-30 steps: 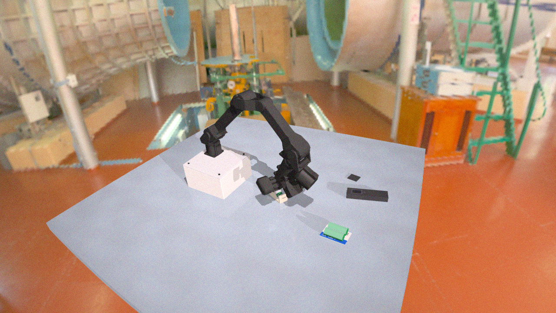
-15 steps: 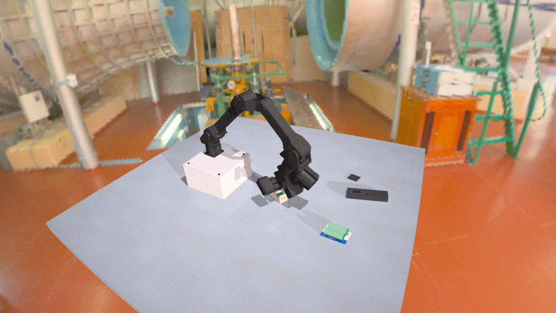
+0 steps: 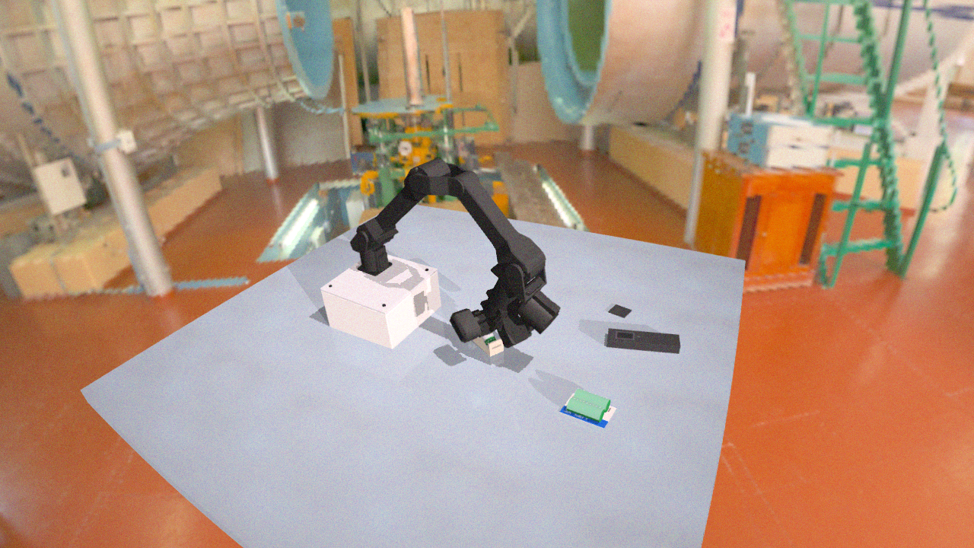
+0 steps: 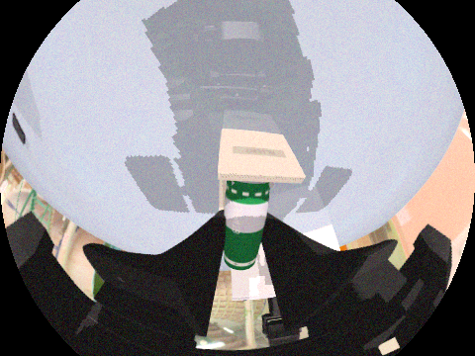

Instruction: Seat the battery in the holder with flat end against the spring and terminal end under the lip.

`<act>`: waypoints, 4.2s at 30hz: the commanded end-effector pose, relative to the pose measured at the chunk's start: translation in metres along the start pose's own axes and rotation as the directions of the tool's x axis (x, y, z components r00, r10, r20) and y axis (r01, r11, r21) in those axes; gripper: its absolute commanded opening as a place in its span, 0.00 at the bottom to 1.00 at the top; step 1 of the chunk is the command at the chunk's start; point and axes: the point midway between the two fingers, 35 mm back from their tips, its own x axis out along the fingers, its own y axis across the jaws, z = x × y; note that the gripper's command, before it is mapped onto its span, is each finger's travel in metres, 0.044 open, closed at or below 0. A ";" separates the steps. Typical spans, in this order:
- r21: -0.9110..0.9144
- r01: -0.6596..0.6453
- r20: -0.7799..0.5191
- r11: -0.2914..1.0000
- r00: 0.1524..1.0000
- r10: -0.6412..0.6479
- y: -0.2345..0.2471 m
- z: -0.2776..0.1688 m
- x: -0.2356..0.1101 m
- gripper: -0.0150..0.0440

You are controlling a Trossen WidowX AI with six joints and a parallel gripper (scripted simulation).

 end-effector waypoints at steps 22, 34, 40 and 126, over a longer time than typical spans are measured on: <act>0.000 0.004 0.037 1.000 0.999 -0.004 -0.001 0.008 -0.004 0.40; 0.002 0.010 0.094 1.000 0.996 -0.010 0.000 0.009 -0.001 0.40; -0.001 0.013 0.123 1.000 0.992 -0.013 0.000 0.009 0.000 0.40; 0.032 0.005 0.474 0.999 0.880 -0.019 0.000 0.001 0.013 0.40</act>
